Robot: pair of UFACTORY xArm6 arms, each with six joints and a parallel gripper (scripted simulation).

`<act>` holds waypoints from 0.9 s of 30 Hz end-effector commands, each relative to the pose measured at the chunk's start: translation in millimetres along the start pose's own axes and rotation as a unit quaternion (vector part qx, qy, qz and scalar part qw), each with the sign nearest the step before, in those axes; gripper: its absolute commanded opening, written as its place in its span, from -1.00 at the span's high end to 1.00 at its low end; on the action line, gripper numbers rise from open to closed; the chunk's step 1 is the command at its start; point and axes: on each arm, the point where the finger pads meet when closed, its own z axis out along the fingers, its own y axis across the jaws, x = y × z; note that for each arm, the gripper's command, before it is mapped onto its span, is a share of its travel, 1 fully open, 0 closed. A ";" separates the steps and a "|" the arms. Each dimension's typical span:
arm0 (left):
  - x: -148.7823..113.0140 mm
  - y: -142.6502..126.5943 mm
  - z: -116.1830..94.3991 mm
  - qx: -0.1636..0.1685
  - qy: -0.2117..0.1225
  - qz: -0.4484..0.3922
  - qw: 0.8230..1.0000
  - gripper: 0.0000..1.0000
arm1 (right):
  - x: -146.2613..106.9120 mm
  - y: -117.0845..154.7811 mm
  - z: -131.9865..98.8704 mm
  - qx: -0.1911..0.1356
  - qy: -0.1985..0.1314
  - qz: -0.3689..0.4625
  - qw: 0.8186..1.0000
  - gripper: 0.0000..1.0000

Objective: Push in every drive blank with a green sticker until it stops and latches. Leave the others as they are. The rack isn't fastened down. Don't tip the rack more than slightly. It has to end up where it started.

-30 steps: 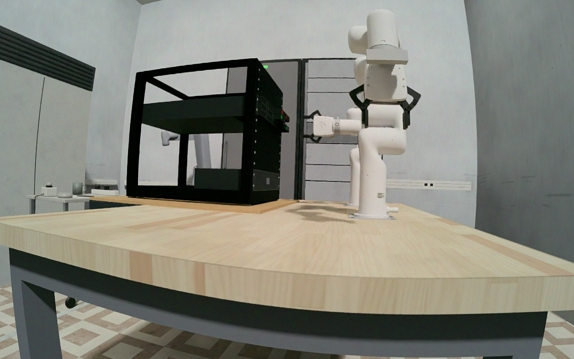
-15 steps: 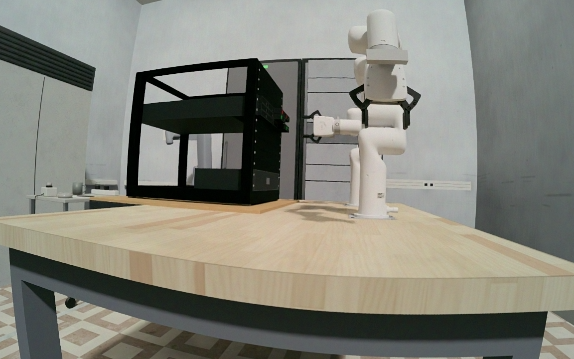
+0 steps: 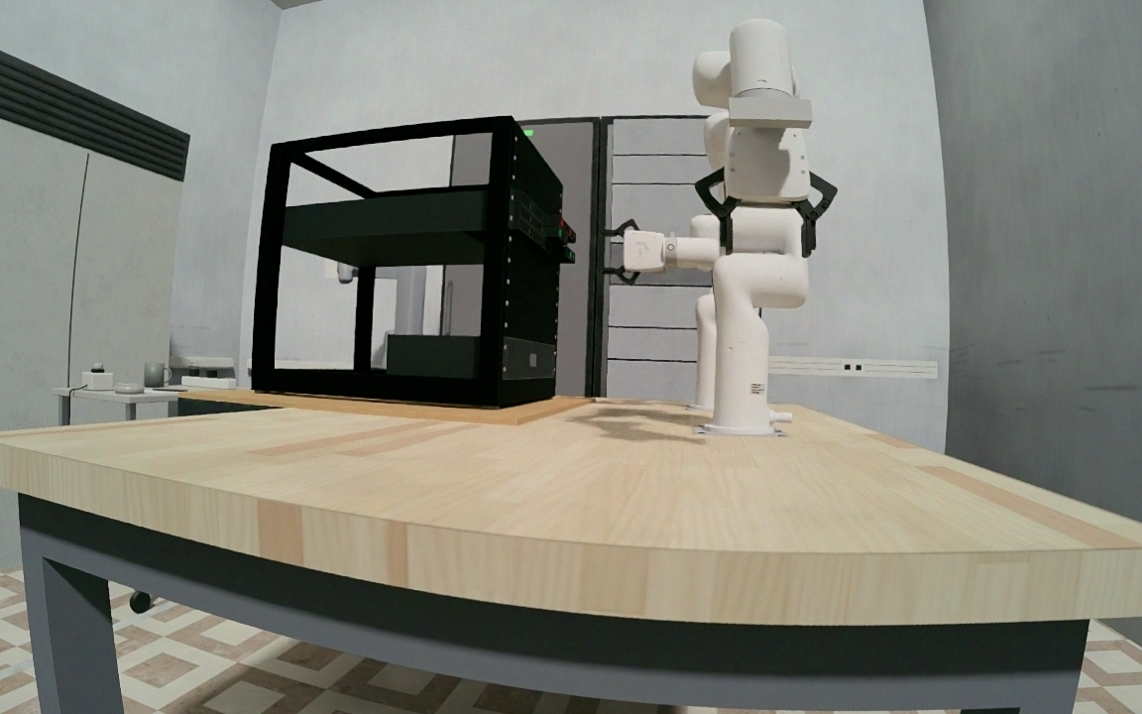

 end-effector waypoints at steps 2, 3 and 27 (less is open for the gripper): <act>0.8 0.0 -1.3 0.000 0.002 0.000 1.000 -1.00 | -0.1 -1.6 0.1 0.001 0.000 0.001 1.000 -1.00; 0.8 0.0 -1.3 0.000 0.002 0.000 1.000 -1.00 | -0.1 -1.6 0.1 0.001 0.000 0.001 1.000 -1.00; 0.8 0.0 -1.3 0.000 0.002 0.000 1.000 -1.00 | -0.1 -1.6 0.1 0.001 0.000 0.001 1.000 1.00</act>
